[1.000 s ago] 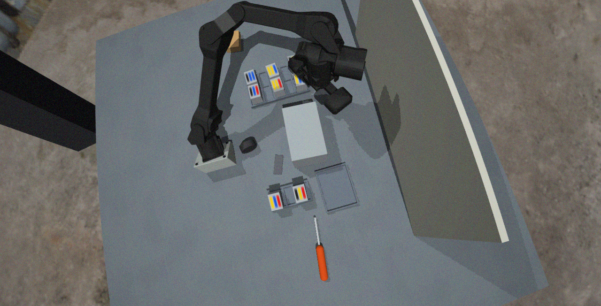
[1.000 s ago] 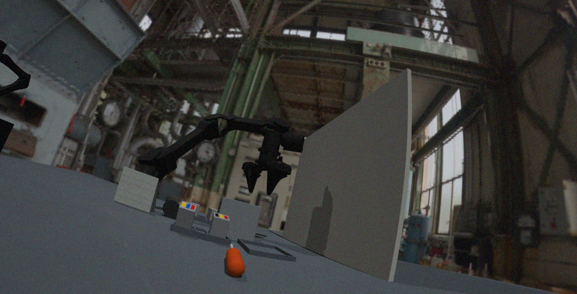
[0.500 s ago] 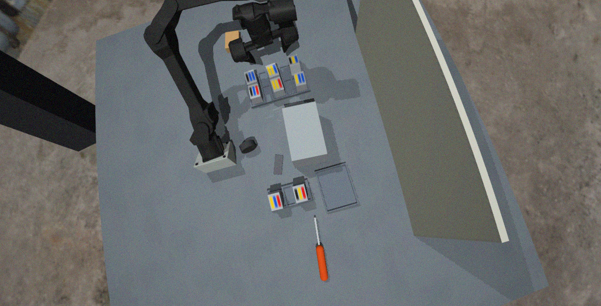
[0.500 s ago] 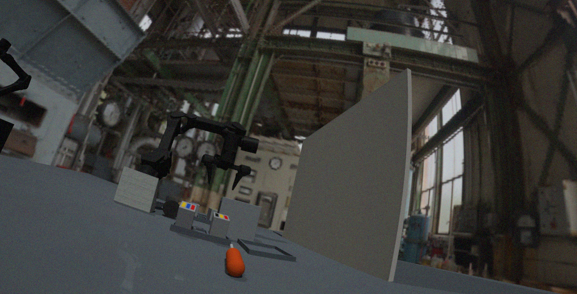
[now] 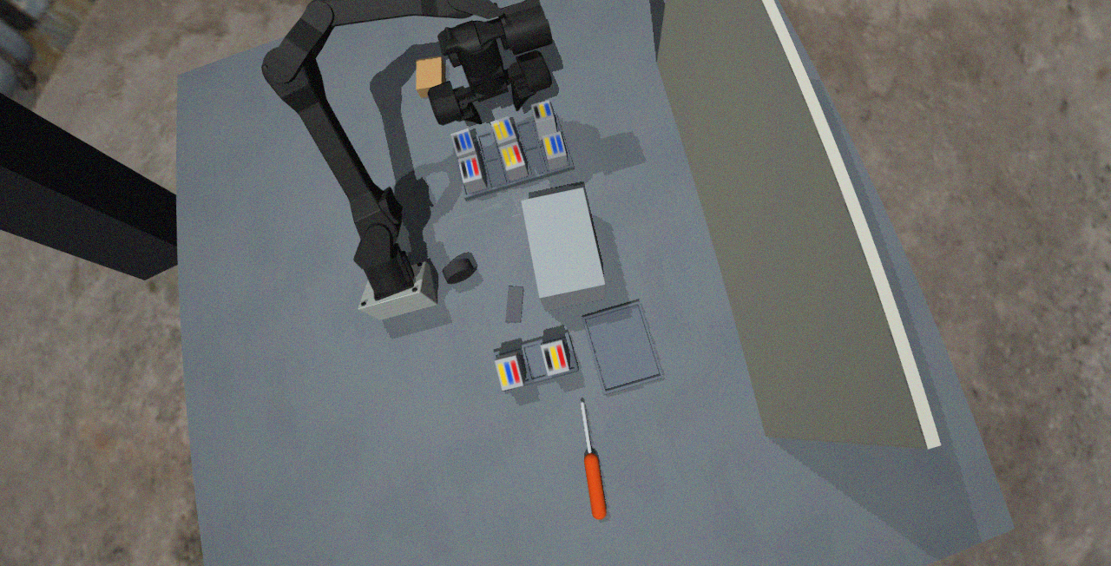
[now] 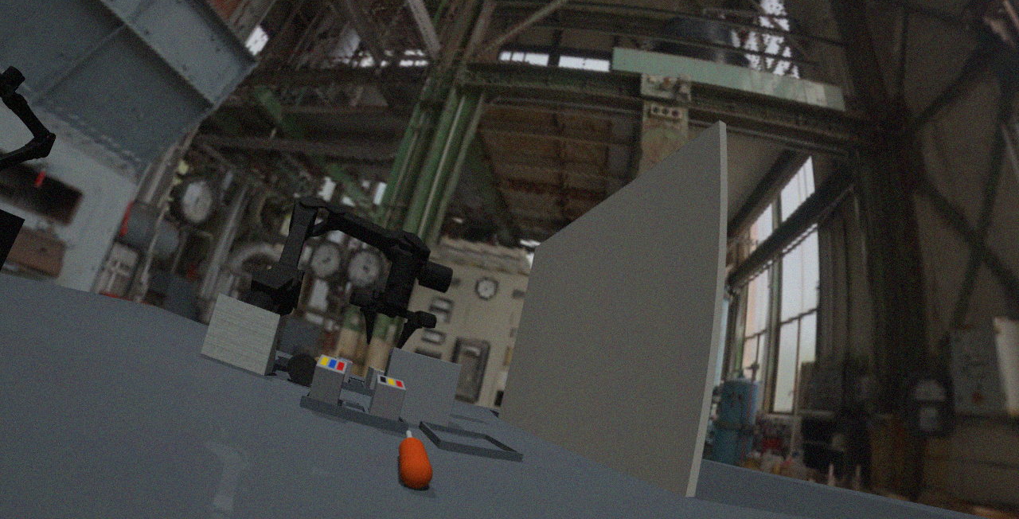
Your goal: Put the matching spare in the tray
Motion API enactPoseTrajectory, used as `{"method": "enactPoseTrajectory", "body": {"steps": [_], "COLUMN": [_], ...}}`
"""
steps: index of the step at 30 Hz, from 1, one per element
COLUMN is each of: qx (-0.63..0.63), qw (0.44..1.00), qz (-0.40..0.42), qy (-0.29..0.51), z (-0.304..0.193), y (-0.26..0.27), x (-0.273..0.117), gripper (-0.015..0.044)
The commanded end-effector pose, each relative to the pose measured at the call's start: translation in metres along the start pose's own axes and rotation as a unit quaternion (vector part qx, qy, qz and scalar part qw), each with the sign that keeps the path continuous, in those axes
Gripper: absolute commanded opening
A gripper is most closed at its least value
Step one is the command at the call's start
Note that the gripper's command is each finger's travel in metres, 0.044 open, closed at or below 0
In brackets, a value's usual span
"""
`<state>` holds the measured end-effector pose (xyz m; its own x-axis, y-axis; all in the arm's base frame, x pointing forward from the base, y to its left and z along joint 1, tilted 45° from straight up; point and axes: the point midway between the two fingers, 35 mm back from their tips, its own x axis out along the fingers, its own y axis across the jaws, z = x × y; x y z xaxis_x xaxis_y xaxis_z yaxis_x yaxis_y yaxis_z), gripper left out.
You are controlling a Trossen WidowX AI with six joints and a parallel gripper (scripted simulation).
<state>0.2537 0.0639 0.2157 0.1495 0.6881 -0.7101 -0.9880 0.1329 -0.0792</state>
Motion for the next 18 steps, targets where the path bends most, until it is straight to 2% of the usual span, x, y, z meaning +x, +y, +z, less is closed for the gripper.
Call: {"method": "enactPoseTrajectory", "body": {"steps": [1, 18], "qx": [0.004, 0.003], "qw": [1.000, 1.000], "qz": [-0.002, -0.002], "qy": [-0.002, 0.000], "z": [0.000, -0.001], "y": [0.000, -0.003], "x": [0.001, 0.027], "gripper": [0.0300, 0.0300]}}
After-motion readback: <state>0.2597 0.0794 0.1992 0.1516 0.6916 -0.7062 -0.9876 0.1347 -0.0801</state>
